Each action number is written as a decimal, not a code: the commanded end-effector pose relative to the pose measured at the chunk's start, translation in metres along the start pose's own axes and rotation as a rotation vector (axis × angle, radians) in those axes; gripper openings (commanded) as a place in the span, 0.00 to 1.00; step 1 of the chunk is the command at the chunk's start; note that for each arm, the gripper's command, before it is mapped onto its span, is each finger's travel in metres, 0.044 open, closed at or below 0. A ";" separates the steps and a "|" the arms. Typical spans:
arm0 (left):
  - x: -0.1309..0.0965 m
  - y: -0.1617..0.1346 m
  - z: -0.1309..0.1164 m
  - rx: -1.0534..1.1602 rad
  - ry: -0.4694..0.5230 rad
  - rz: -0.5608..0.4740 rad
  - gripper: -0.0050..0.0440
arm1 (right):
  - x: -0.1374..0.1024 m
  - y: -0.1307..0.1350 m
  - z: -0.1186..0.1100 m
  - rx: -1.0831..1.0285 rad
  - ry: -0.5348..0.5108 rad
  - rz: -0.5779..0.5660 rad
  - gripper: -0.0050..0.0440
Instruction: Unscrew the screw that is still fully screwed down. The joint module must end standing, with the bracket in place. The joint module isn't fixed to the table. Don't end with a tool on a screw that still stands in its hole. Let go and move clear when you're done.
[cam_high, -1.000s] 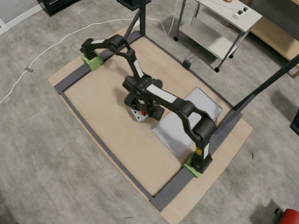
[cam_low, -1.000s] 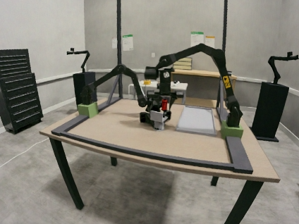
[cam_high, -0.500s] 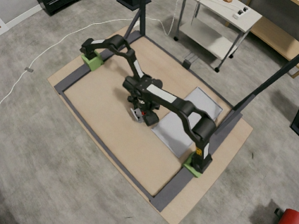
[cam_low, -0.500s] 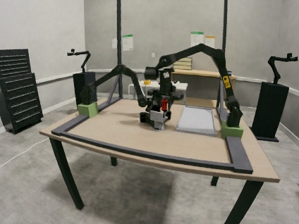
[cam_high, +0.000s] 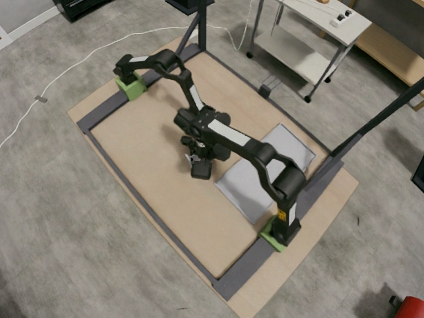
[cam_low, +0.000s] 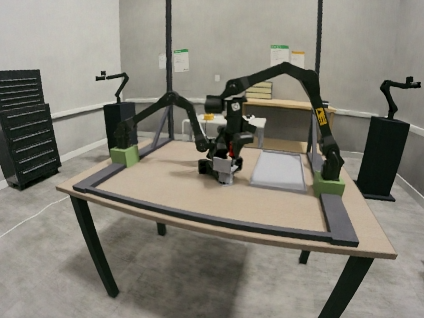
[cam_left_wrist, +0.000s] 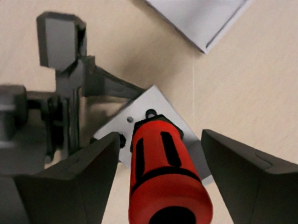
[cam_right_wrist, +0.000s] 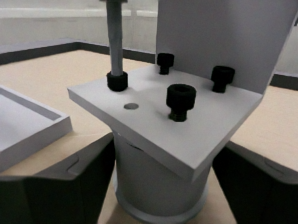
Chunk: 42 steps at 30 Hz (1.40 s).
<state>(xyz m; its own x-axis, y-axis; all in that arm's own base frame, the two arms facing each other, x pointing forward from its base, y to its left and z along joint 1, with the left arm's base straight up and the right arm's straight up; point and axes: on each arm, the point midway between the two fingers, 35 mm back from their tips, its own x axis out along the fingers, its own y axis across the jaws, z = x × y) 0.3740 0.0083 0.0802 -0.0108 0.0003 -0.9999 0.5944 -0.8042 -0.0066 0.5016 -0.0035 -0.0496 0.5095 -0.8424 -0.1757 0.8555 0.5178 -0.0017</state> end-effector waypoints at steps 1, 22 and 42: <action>-0.010 0.003 -0.006 0.190 0.027 0.019 0.61 | 0.001 0.006 0.015 0.036 -0.011 0.003 0.60; -0.012 0.002 -0.004 0.375 0.031 0.016 0.61 | 0.001 0.006 0.015 0.036 -0.011 0.003 0.60; -0.012 0.003 -0.006 0.378 0.030 0.018 0.61 | 0.001 0.006 0.015 0.036 -0.011 0.003 0.60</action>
<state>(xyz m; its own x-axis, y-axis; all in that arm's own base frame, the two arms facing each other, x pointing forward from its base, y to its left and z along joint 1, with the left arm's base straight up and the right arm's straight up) 0.3742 0.0083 0.0814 -0.0114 0.0002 -0.9999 0.2594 -0.9658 -0.0032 0.5016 -0.0035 -0.0496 0.5095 -0.8424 -0.1757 0.8555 0.5178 -0.0017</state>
